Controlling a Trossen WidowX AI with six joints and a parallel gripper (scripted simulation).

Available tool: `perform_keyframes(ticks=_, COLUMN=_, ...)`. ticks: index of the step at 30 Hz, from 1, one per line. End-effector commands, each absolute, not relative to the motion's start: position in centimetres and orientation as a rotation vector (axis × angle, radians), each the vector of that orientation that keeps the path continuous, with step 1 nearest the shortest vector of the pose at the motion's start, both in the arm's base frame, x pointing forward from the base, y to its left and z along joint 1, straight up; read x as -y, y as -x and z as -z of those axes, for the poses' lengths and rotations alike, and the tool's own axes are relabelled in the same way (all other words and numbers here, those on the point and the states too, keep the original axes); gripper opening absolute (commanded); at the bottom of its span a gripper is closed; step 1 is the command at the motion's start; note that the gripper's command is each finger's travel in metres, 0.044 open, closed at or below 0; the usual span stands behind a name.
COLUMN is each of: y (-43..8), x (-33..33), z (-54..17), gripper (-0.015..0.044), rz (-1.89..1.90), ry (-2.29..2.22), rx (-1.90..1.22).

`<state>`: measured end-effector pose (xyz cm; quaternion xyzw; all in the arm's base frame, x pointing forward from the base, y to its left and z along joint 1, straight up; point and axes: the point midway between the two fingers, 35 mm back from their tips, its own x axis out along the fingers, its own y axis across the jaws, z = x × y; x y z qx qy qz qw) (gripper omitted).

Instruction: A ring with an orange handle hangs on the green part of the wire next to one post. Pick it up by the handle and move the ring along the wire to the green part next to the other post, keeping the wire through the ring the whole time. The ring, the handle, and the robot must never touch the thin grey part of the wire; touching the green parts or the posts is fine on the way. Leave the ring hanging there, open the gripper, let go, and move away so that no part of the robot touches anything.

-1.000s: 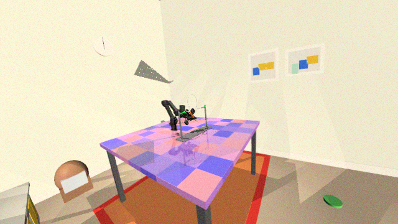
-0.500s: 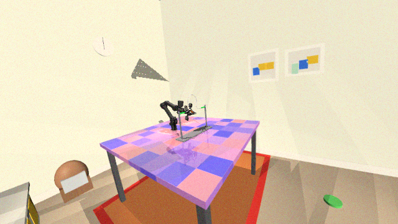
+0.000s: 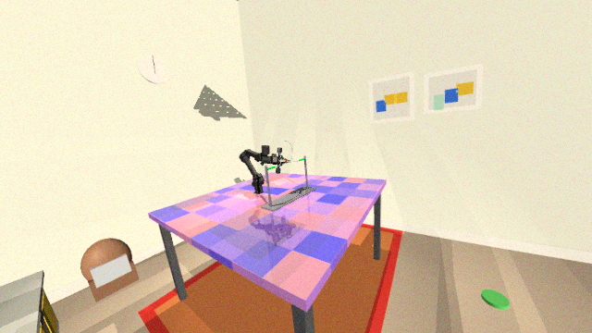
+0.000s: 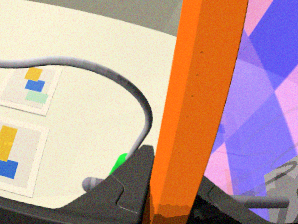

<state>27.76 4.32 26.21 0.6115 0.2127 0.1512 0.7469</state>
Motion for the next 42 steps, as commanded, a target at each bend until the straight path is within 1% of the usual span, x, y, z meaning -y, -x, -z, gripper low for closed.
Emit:
perform_keyframes(ticks=1, y=-27.6, x=-4.5, z=-27.4, gripper=-0.0150, rz=-0.356, ry=-1.380, rx=-0.453)
perform_keyframes(ticks=30, y=-27.5, x=-3.9, z=-34.0, gripper=-0.0150, rz=-0.469, ry=-1.765, rx=-0.400)
perform_keyframes(ticks=42, y=-27.4, x=-3.5, z=-35.0, gripper=-0.0150, rz=-0.457, ry=-1.757, rx=-0.413)
